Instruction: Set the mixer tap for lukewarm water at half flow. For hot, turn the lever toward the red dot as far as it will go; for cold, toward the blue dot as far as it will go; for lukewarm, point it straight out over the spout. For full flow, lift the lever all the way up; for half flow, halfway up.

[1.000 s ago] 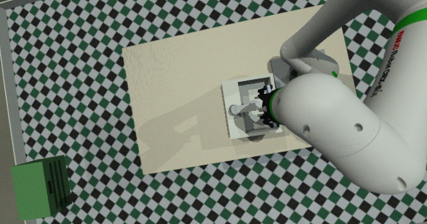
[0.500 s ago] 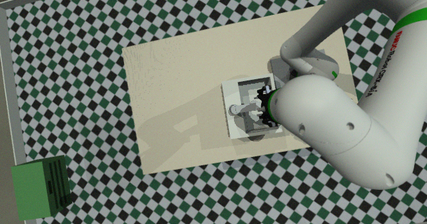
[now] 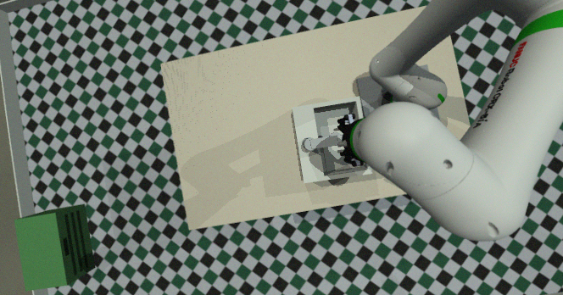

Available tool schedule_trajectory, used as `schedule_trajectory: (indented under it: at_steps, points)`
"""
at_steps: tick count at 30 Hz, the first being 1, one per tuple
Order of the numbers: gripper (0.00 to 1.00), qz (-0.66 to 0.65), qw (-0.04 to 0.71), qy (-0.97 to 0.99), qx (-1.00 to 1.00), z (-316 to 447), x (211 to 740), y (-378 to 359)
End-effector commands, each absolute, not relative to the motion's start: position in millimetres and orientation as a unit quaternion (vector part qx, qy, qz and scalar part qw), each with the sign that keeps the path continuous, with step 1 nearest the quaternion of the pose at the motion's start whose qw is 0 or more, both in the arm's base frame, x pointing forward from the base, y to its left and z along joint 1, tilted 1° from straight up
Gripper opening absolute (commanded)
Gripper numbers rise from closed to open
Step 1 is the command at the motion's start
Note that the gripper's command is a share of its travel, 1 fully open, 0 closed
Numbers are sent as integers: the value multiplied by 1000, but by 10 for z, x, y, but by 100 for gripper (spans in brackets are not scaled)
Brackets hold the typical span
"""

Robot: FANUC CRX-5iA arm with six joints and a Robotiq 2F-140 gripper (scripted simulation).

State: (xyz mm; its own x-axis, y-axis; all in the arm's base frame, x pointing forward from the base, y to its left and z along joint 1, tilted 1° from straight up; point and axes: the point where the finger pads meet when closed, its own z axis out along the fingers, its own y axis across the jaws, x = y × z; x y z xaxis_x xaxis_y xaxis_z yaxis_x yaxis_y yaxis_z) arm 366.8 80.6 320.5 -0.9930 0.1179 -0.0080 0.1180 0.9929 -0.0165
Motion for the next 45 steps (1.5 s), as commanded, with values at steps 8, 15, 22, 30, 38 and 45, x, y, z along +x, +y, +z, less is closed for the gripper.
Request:
schedule_trajectory:
  at_steps: [8, 15, 22, 30, 38, 45]
  points:
    - [43, -8, 4, 998, 59, 3082, 3669, 806]
    - [43, -8, 4, 998, 59, 3052, 3668, 806]
    - [43, -8, 4, 998, 59, 3041, 3668, 806]
    - [43, -8, 4, 998, 59, 3041, 3668, 806]
    - [43, -8, 4, 998, 59, 3041, 3668, 806]
    - [43, -8, 4, 998, 59, 3041, 3668, 806]
